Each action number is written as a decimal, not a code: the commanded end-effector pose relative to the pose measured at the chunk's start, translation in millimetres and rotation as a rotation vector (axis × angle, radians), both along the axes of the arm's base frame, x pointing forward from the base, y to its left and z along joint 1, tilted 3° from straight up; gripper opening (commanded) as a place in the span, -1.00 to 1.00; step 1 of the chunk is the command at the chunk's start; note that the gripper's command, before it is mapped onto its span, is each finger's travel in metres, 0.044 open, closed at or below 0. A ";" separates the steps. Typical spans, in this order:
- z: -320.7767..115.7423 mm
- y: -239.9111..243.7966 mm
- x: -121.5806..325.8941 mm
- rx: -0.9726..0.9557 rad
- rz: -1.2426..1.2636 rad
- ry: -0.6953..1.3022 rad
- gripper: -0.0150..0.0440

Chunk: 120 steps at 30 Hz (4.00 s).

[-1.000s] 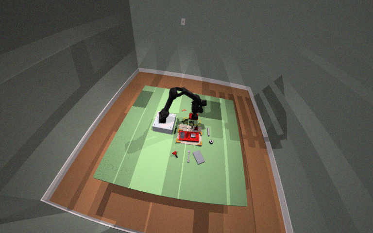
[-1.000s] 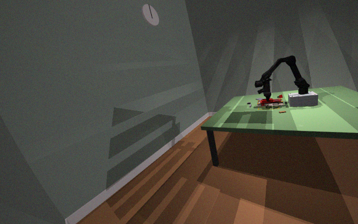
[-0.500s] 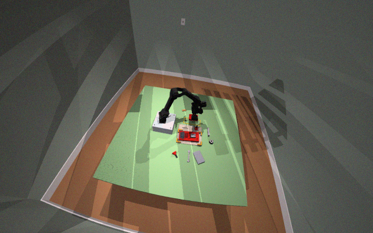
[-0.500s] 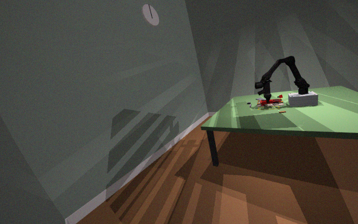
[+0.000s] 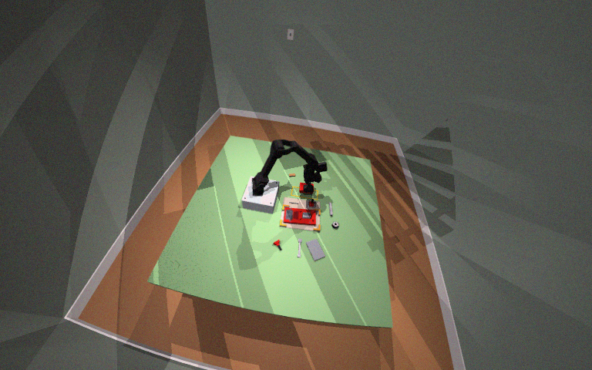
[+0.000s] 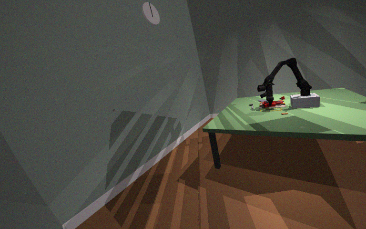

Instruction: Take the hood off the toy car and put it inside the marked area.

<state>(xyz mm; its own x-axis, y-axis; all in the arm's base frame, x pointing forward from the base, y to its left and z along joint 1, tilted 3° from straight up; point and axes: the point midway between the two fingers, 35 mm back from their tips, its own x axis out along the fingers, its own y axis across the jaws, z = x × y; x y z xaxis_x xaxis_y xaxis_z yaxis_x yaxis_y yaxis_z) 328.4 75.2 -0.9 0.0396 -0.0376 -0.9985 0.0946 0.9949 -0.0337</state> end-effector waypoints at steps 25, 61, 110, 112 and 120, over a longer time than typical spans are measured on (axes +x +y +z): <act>-22.5 -1.9 -3.4 -0.004 0.000 0.011 -0.49; -39.6 -2.6 -3.1 -0.004 0.000 0.012 -0.49; 32.4 0.6 -3.3 0.000 -0.005 0.017 1.00; 32.4 0.6 -3.3 0.000 -0.005 0.017 1.00; 32.4 0.6 -3.3 0.000 -0.005 0.017 1.00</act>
